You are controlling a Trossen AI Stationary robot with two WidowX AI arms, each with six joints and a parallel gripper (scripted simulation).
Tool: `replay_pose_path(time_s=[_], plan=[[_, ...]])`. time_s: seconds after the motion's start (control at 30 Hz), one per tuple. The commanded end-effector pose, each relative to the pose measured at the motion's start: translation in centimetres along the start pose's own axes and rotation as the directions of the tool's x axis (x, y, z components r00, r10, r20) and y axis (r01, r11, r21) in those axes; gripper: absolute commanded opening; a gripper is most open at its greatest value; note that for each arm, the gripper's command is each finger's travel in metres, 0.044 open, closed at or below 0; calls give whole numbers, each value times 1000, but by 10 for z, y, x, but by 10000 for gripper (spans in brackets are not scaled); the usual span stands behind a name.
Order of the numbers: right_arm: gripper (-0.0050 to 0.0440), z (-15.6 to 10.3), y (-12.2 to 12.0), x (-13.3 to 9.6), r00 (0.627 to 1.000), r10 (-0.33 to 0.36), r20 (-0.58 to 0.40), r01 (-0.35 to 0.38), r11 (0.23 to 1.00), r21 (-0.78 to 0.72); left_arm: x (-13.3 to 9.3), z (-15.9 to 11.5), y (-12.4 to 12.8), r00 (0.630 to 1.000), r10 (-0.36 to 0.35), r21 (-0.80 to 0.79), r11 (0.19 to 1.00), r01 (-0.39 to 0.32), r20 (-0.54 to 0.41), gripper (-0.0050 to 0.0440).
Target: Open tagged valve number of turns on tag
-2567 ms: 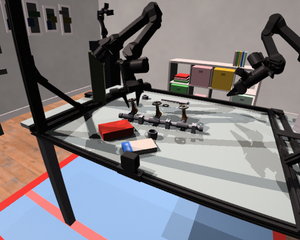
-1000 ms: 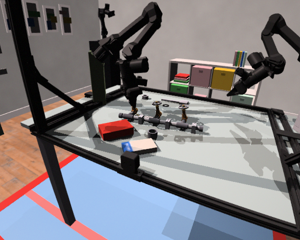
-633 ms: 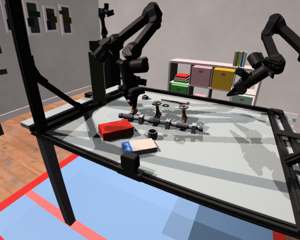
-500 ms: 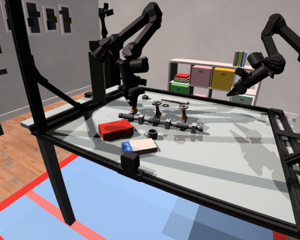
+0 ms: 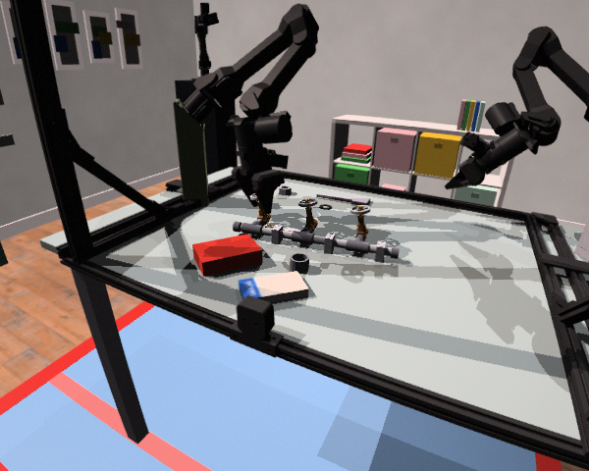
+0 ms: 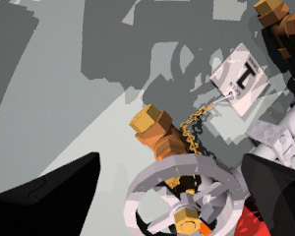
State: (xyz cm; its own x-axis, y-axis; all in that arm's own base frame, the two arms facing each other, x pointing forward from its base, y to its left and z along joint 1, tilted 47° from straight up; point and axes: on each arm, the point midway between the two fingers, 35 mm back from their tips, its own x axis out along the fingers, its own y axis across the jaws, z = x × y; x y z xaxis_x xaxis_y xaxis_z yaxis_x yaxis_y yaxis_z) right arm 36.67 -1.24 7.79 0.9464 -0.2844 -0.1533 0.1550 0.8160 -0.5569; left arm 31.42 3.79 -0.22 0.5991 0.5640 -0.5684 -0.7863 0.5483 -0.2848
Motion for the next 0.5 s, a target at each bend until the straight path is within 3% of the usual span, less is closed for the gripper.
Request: replay_pose_path(time_s=[0.0,0.2,0.3,0.47], plan=[[400,0,0,0,1000,0,0,0,1000,0,0,0,0,1000,0,3,1000,0,0,400],[400,0,0,0,1000,0,0,0,1000,0,-1,0,0,1000,0,53,999,0,0,400],[400,0,0,0,1000,0,0,0,1000,0,-7,0,-1,1000,2,255,967,-2,-2,400],[400,0,0,0,1000,0,0,0,1000,0,-19,-1,-1,1000,6,575,818,-3,-3,400]])
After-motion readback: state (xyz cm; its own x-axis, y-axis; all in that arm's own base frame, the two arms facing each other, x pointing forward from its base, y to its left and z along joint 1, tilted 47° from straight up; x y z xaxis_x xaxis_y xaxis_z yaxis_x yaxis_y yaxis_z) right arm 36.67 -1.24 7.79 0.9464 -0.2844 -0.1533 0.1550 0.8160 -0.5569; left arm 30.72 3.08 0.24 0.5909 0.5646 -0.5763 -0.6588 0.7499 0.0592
